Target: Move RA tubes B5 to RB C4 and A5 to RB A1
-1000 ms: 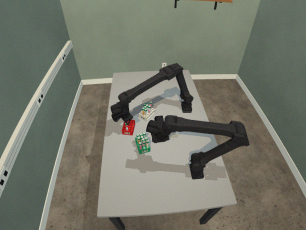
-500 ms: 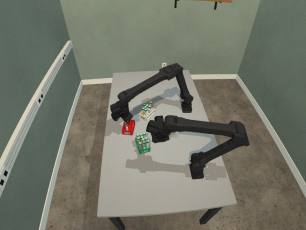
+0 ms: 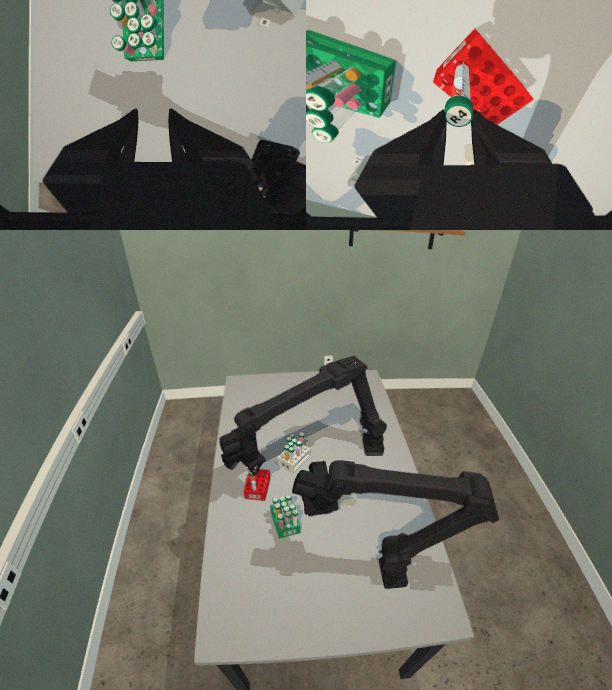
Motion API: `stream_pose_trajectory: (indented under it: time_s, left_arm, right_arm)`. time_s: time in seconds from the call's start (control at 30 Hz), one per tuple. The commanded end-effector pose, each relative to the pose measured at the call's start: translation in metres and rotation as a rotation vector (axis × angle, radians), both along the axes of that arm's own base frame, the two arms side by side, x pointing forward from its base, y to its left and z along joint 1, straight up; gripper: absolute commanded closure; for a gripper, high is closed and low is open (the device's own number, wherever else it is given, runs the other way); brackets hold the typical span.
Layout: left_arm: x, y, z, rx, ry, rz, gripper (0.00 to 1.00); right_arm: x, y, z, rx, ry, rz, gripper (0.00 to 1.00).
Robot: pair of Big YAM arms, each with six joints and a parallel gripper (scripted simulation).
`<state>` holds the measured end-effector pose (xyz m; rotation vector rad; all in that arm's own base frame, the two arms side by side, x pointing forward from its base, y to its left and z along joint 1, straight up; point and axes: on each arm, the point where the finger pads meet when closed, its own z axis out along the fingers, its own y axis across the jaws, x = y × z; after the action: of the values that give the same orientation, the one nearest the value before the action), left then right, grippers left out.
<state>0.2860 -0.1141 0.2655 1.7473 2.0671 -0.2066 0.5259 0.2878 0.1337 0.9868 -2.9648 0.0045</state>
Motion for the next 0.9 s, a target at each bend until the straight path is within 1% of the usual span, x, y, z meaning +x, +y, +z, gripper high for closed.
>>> stream_pose_trajectory:
  time_s: [0.0,0.87]
  left_arm:
    - [0.007,-0.001,0.016,-0.008,-0.037,0.0,0.7]
    - [0.007,-0.001,0.016,-0.008,-0.037,0.0,0.7]
  right_arm:
    - [0.01,0.017,0.056,0.048,-0.086,0.007,1.0]
    - [0.008,0.016,0.079,0.048,-0.086,0.007,1.0]
